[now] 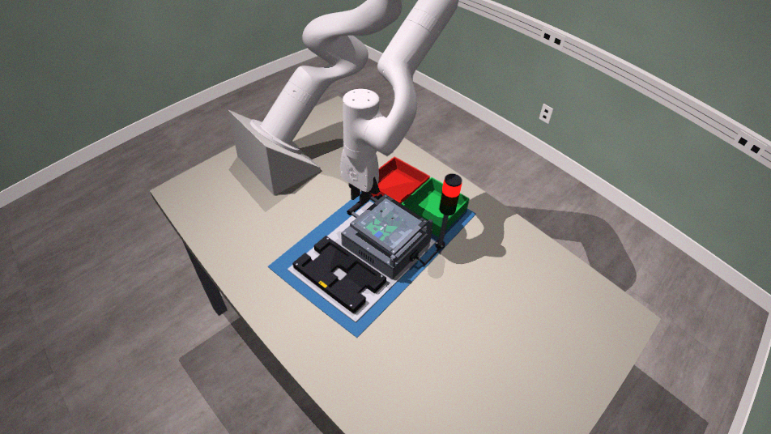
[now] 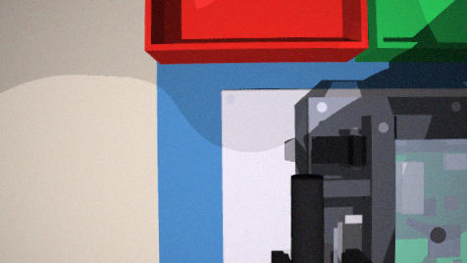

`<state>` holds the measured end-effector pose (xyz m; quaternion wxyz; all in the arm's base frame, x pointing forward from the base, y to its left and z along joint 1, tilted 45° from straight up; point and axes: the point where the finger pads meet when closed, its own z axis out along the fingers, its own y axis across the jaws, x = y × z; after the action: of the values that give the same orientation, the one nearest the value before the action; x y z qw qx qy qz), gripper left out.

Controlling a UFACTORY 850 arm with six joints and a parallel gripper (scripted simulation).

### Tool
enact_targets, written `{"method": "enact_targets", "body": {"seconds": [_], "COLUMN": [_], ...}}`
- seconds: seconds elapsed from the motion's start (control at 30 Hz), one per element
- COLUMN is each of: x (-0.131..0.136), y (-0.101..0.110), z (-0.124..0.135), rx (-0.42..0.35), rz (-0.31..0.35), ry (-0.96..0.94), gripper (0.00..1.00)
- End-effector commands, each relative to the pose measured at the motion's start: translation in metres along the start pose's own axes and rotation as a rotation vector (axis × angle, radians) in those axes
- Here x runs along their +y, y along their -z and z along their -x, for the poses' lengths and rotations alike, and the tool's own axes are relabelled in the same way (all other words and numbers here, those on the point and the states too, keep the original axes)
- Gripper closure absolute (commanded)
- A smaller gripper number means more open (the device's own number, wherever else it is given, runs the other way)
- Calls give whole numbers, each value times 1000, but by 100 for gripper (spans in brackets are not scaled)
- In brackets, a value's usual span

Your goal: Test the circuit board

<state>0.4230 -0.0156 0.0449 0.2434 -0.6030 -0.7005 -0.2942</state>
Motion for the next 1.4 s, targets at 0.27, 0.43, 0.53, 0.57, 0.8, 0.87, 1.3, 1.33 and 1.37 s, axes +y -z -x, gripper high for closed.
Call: {"method": "enact_targets", "body": {"seconds": [0.27, 0.43, 0.53, 0.57, 0.8, 0.87, 1.3, 1.33, 1.37], "x": [1, 1, 1, 1, 1, 1, 1, 1, 1], "y": [-3, -3, -5, -7, -21, -21, -30, -30, -30], "z": [0, 0, 0, 0, 0, 0, 0, 0, 0], "rx": [-1, -1, -1, -1, -1, -1, -1, -1, -1], "rz": [2, 2, 2, 2, 2, 2, 2, 2, 2], "ry": [1, 1, 1, 1, 1, 1, 1, 1, 1], "gripper": [72, 72, 72, 72, 72, 72, 72, 72, 100]}}
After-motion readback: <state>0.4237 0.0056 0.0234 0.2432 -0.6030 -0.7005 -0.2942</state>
